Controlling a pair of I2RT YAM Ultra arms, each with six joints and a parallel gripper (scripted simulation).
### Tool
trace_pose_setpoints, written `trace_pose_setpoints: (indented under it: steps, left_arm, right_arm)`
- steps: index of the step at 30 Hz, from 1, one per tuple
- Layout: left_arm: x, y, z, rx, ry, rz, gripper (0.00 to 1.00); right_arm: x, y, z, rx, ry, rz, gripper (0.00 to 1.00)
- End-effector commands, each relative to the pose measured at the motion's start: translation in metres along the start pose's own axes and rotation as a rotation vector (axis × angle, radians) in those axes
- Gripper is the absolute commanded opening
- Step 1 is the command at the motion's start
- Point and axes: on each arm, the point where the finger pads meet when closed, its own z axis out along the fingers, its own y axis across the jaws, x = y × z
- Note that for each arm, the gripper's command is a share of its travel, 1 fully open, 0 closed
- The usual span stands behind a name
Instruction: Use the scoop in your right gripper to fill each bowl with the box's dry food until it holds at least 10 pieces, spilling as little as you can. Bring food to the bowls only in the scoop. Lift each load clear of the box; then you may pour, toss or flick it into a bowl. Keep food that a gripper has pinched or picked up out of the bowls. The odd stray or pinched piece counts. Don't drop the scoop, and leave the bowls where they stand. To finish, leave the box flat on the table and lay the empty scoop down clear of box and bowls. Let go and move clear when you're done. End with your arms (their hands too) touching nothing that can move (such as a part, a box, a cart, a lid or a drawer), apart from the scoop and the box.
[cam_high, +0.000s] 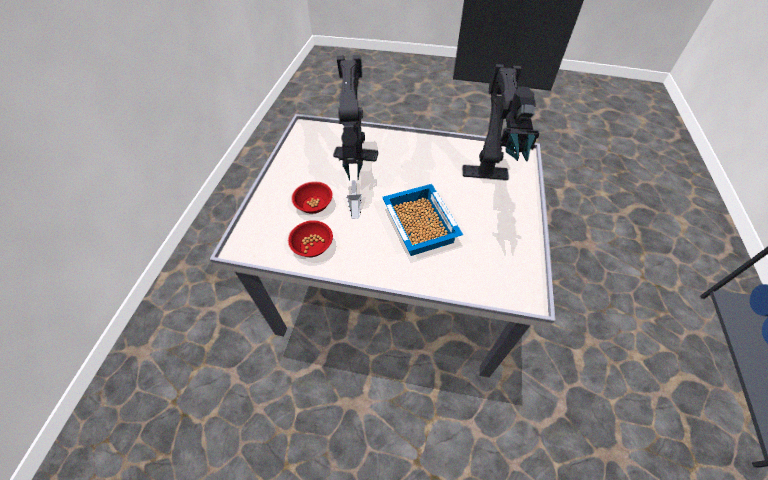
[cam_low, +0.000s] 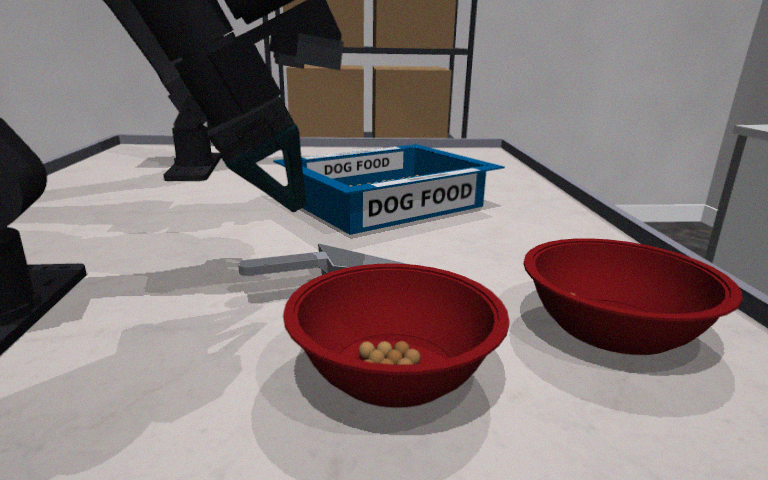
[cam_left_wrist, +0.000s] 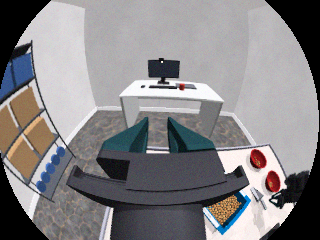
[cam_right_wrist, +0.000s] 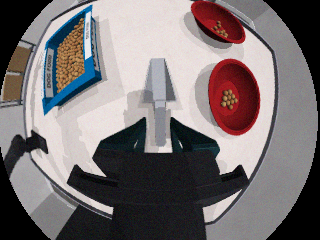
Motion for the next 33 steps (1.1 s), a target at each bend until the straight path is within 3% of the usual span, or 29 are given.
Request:
trace_pose_setpoints:
  steps: [1, 4, 5, 10, 15, 22, 25, 29, 33]
  left_arm:
    - [-0.023, 0.002, -0.009, -0.009, -0.049, -0.006, 0.26]
    - [-0.023, 0.002, -0.009, -0.009, -0.049, -0.006, 0.26]
    - [-0.022, 0.003, -0.008, -0.011, -0.046, -0.007, 0.26]
    - [-0.024, 0.004, -0.007, -0.013, -0.056, -0.007, 0.26]
    - [-0.021, 0.001, -0.004, -0.001, -0.05, -0.009, 0.26]
    - [0.012, 0.0, 0.008, 0.003, 0.023, -0.009, 0.26]
    - [0.005, 0.002, 0.004, 0.0, 0.002, -0.01, 0.26]
    - [-0.008, 0.004, 0.002, -0.005, -0.013, -0.009, 0.26]
    - [0.003, -0.001, 0.003, 0.008, 0.01, -0.011, 0.26]
  right_arm:
    - [-0.009, 0.001, -0.009, -0.002, -0.028, -0.005, 0.32]
    - [-0.009, 0.001, -0.004, -0.002, -0.017, -0.005, 0.32]
    - [-0.037, -0.007, -0.02, 0.019, -0.136, 0.017, 0.32]
    - [-0.054, -0.009, -0.014, 0.019, -0.174, 0.028, 0.32]
    - [-0.106, -0.021, -0.038, 0.039, -0.359, 0.054, 0.32]
    - [-0.172, -0.041, -0.092, 0.084, -0.63, 0.085, 0.32]
    - [-0.196, -0.049, -0.12, 0.104, -0.741, 0.095, 0.32]
    - [-0.21, -0.053, -0.136, 0.109, -0.807, 0.097, 0.32]
    - [-0.235, -0.065, -0.174, 0.144, -0.946, 0.11, 0.32]
